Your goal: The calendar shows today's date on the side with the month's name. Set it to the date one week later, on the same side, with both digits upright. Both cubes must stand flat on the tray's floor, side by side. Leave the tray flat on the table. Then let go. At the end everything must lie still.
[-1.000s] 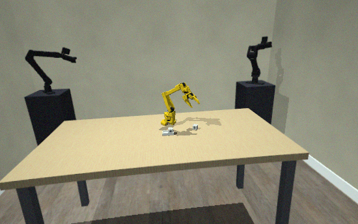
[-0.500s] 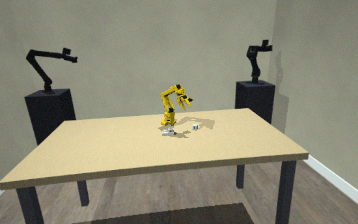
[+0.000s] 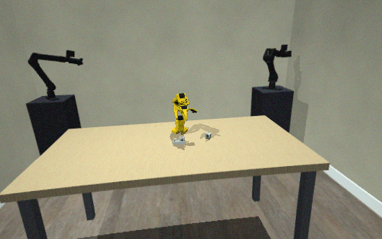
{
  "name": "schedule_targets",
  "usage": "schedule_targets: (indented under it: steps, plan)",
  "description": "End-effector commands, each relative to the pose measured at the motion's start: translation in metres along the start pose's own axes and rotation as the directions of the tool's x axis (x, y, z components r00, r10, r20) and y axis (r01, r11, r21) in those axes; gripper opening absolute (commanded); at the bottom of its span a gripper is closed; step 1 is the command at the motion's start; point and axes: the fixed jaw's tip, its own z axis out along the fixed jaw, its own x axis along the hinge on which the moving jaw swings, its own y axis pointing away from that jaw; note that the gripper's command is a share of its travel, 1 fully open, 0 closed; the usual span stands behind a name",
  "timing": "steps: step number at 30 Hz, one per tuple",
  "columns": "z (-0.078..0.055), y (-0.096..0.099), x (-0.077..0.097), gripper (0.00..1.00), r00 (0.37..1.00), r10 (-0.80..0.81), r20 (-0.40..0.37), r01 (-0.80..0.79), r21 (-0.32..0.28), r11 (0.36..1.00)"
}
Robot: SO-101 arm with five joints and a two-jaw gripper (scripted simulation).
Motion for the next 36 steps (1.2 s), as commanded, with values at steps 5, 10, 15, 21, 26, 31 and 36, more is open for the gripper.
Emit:
schedule_targets:
  steps: [5,10,15,21,26,31,36]
  plan:
    - [-0.003,0.0,0.021,0.35,0.988,0.147,-0.054,-0.144,0.059,0.988]
    - [-0.003,0.0,0.022,0.35,0.986,0.159,-0.058,-0.156,0.06,0.986]
    - [-0.002,0.001,0.022,0.35,0.985,0.159,-0.059,-0.156,0.056,0.986]
    - [0.007,0.005,0.023,0.35,0.985,0.159,-0.069,-0.161,-0.02,0.987]
    - [0.023,0.013,0.024,0.35,0.984,0.157,-0.088,-0.17,-0.155,0.973]
    - [0.033,0.021,0.024,0.35,0.983,0.155,-0.1,-0.175,-0.245,0.954]
    - [0.045,0.032,0.025,0.35,0.982,0.149,-0.116,-0.182,-0.364,0.913]
